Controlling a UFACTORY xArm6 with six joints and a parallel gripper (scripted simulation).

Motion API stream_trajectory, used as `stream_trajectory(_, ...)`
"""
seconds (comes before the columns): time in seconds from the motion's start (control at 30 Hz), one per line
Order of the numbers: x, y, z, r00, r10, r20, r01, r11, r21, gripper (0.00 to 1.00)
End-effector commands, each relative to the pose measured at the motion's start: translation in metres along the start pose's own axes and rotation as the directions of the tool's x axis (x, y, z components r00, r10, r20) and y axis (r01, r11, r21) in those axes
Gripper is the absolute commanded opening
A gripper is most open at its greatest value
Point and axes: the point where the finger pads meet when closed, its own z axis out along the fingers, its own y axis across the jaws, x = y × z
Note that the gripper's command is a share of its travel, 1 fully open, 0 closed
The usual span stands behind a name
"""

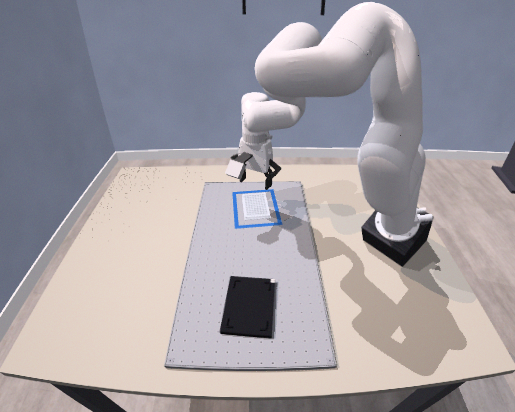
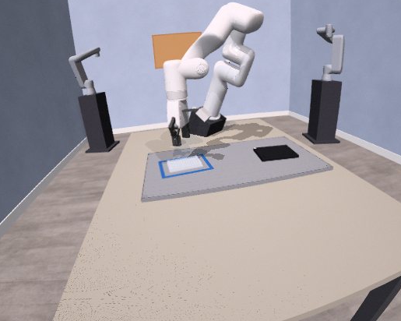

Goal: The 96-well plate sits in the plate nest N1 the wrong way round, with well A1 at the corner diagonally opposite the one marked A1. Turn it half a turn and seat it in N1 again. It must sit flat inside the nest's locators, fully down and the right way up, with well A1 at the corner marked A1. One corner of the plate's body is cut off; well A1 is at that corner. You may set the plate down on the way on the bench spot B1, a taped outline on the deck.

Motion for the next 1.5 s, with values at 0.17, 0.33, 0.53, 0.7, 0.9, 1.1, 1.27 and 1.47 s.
stream_trajectory(0.17,0.000,0.001,-0.001,0.965,0.262,0.012,-0.262,0.965,0.003,1.00)
stream_trajectory(0.33,0.000,0.001,-0.001,0.908,0.418,0.012,-0.419,0.908,0.001,1.00)
stream_trajectory(0.53,0.000,0.001,-0.001,0.807,0.591,0.012,-0.591,0.807,-0.001,1.00)
stream_trajectory(0.7,0.000,0.001,-0.001,0.744,0.668,0.012,-0.668,0.744,-0.002,1.00)
stream_trajectory(0.9,0.000,0.001,-0.001,0.596,0.803,0.011,-0.803,0.596,-0.005,1.00)
stream_trajectory(1.1,0.000,0.001,0.004,0.510,0.860,0.011,-0.860,0.510,-0.006,1.00)
stream_trajectory(1.27,0.000,0.001,0.009,0.421,0.907,0.010,-0.907,0.421,-0.007,1.00)
stream_trajectory(1.47,0.000,0.001,0.009,0.233,0.973,0.009,-0.973,0.233,-0.009,1.00)
